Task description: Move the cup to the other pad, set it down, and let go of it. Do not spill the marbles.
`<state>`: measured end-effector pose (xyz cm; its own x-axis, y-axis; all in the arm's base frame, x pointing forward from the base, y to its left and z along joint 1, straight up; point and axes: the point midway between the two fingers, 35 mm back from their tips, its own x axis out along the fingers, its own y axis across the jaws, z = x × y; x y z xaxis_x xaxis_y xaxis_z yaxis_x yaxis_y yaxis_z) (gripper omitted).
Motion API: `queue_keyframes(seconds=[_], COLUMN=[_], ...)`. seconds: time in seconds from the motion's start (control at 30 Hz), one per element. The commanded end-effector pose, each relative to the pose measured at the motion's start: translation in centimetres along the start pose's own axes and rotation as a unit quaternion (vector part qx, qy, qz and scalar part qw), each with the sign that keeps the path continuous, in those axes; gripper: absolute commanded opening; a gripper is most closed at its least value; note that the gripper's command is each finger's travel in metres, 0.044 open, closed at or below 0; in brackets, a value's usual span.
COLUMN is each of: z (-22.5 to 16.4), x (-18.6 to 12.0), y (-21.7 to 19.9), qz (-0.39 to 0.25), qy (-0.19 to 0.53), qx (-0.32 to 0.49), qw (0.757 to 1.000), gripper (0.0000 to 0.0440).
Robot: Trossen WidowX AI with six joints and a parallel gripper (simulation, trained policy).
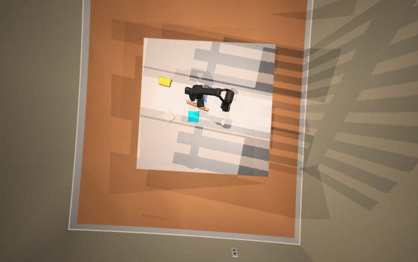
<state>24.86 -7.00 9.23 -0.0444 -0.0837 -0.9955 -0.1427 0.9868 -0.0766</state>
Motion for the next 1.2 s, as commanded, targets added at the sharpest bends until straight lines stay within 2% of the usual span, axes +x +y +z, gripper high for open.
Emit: queue_keyframes(seconds=[0.0,0.17,0.43,0.47,1.17], z=[-0.1,-0.2,-0.4,-0.4,2.3], x=[1.1,2.6,3.8,3.8,-1.1], y=[-0.1,-0.1,-0.4,-0.4,-0.1], qz=[0.001,0.007,0.006,0.007,0.002], qy=[0.006,0.009,0.015,0.015,-0.025], qx=[-0.014,-0.041,-0.094,-0.100,-0.145], qw=[1.000,0.999,0.995,0.995,0.989], gripper=[0.0200,0.0201,0.0014,0.0002,0.0000])
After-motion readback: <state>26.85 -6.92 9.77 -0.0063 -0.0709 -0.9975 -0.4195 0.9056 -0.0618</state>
